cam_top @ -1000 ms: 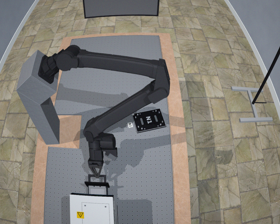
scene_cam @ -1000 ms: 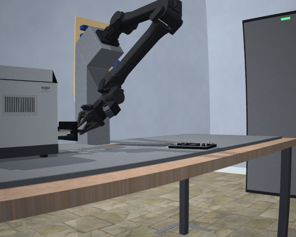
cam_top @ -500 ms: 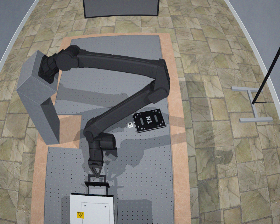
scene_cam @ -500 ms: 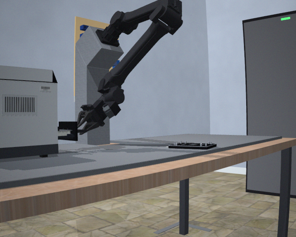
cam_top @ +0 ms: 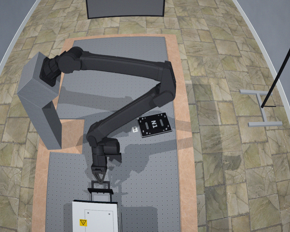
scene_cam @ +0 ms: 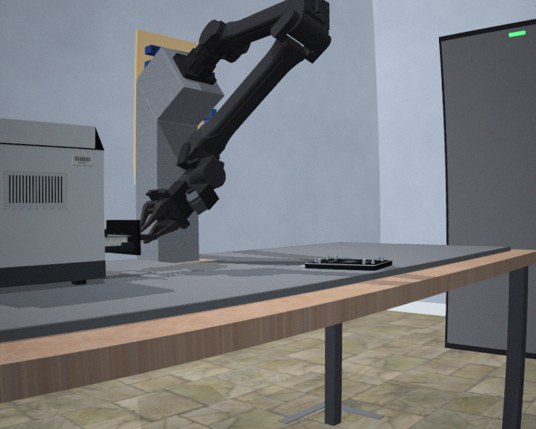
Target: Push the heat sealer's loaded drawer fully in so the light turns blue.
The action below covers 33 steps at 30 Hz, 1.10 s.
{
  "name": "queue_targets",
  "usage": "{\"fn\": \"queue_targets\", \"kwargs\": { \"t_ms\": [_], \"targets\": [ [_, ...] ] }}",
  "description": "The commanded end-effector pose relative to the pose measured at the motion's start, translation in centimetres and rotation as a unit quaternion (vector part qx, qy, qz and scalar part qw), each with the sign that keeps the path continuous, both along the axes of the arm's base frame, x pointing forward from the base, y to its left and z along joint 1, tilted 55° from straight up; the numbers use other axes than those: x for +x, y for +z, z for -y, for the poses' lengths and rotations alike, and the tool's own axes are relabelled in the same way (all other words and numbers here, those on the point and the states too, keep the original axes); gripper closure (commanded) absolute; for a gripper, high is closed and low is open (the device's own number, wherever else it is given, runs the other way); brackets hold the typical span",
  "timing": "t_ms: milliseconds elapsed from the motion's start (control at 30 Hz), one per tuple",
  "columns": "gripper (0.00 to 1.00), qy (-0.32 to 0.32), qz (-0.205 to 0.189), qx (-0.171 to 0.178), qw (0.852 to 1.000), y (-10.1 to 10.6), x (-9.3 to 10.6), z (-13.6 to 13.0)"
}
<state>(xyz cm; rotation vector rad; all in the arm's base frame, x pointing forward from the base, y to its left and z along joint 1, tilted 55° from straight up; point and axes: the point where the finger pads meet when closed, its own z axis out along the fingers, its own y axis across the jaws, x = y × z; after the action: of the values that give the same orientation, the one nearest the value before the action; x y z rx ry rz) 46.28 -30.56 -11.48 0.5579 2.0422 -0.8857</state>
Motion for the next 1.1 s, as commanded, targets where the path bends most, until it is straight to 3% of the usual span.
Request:
{"fn": "queue_targets", "kwargs": {
  "t_ms": [0,800,833,1067],
  "targets": [
    [0.75,0.006,-0.017,0.001,1.000,-1.10,-0.18,-0.29],
    [0.95,0.002,-0.017,0.000,1.000,-1.11,-0.46,-0.11],
    [1.00,0.002,-0.017,0.000,1.000,-1.11,-0.46,-0.11],
    [1.00,0.002,-0.017,0.000,1.000,-1.11,-0.46,-0.11]
  ]
}}
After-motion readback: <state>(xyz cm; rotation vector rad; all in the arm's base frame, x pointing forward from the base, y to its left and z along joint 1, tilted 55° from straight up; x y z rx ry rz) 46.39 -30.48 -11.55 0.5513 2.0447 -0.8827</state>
